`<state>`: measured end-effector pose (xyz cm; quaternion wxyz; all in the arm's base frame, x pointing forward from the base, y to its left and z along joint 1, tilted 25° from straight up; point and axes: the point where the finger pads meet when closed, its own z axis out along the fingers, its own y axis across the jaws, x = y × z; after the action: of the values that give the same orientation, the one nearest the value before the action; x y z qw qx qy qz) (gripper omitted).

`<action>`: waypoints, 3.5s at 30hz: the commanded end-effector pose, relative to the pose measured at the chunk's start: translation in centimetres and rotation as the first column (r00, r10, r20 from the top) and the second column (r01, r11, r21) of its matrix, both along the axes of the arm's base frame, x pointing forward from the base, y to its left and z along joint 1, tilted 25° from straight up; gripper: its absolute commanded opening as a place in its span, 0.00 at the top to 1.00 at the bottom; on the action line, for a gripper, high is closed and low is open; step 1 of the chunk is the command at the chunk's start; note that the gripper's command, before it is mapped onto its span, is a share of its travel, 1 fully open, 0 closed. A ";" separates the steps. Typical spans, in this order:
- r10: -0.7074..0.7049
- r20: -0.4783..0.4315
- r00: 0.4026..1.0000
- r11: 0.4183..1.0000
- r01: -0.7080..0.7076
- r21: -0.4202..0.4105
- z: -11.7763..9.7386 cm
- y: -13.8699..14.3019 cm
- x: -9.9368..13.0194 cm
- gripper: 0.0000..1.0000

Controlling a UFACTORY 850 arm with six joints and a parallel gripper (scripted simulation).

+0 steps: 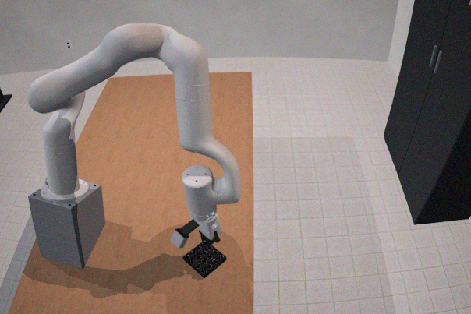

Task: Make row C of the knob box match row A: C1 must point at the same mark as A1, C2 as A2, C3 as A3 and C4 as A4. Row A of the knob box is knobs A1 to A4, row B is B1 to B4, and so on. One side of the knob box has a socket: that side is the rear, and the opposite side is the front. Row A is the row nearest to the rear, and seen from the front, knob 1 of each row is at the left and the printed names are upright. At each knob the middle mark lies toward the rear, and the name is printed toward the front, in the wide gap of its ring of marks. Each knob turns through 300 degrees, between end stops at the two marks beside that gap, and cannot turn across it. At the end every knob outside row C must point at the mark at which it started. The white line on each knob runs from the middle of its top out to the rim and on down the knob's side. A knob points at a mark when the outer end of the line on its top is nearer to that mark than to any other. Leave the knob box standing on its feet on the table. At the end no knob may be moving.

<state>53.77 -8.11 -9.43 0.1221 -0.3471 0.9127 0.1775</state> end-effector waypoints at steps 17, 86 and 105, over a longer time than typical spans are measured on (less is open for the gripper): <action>-0.001 0.002 1.000 1.000 0.001 -0.001 -2.0 0.8 0.4 0.81; -0.001 0.002 1.000 1.000 0.001 -0.001 -3.0 1.3 0.6 0.81; -0.001 0.002 1.000 1.000 0.001 -0.001 -3.5 1.5 0.6 0.81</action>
<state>54.31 -6.52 -13.00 0.1222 -0.3471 0.9127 0.1775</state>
